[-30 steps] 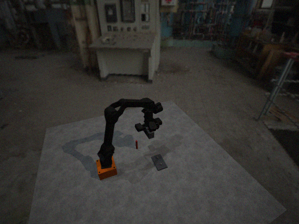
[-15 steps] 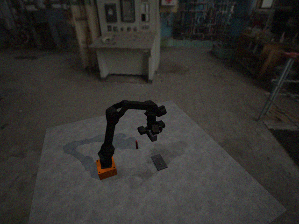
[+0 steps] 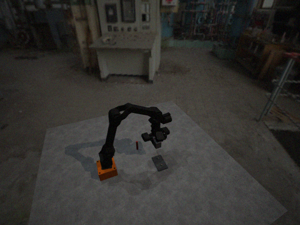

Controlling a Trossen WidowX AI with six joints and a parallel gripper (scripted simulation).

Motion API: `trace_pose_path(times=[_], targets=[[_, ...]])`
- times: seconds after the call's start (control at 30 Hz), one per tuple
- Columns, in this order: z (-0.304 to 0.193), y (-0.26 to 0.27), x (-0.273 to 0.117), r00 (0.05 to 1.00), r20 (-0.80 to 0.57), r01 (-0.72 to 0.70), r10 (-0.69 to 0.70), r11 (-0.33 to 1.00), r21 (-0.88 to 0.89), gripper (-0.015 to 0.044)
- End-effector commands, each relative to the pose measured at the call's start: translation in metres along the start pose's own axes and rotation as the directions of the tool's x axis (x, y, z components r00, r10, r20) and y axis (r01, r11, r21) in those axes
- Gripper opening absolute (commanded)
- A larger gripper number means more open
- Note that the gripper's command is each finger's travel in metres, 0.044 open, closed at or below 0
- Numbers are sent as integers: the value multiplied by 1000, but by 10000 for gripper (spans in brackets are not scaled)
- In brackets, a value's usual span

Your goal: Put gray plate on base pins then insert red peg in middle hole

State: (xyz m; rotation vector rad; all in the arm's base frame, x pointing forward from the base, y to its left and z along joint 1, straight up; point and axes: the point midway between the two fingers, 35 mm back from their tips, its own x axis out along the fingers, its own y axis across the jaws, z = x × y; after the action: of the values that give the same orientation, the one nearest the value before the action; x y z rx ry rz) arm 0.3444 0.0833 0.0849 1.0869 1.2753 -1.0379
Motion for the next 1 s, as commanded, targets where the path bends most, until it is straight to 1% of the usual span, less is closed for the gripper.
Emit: trace_pose_path(times=[0.0, 0.97], targets=[[13, -1, 7, 1000, -1, 5, -5, 1000, 3, 0], [95, -10, 46, 1000, 5, 6, -6, 999, 37, 0]])
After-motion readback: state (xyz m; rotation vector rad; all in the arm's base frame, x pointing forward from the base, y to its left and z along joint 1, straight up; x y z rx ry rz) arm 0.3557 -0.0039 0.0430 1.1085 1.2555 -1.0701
